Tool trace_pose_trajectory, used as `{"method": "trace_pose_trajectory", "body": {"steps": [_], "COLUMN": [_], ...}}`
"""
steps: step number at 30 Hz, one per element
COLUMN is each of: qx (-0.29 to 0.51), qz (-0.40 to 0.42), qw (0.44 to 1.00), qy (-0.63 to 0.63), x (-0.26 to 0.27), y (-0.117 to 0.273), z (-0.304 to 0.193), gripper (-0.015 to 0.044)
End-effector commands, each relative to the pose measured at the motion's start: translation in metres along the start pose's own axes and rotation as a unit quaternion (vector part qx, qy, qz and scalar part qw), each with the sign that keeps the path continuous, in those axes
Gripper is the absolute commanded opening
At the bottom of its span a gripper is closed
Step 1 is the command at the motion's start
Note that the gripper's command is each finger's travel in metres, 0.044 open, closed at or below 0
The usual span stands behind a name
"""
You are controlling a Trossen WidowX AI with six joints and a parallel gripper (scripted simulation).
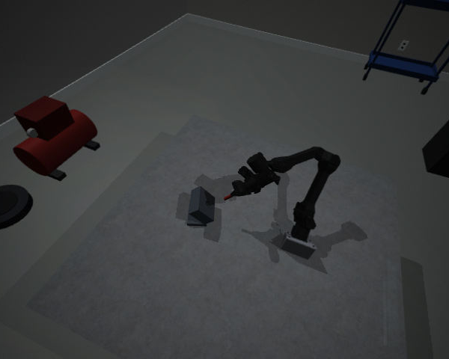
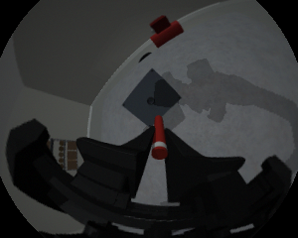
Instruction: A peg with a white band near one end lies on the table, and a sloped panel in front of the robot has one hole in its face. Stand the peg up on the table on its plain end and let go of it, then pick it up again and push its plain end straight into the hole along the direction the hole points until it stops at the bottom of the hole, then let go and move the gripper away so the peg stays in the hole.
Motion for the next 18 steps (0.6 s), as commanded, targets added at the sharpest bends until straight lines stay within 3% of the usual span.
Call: {"method": "trace_pose_trajectory", "body": {"steps": [1, 18], "qx": [0.001, -0.011], "qz": [0.003, 0.021], "qw": [1.0, 0.999], "qy": [-0.002, -0.024], "x": [0.001, 0.007], "y": [-0.006, -0.028], "z": [-0.001, 0.001], "gripper": [0.0, 0.0]}}
Point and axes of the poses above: the point midway between the two fingers, 35 mm back from their tips, its own y axis back along the fingers, its own x axis across the jaws, z = x × y, the point moved 10 cm from there along y, back along the fingers, and after that the axes turned 9 degrees about -y, right-handed, at the moved point
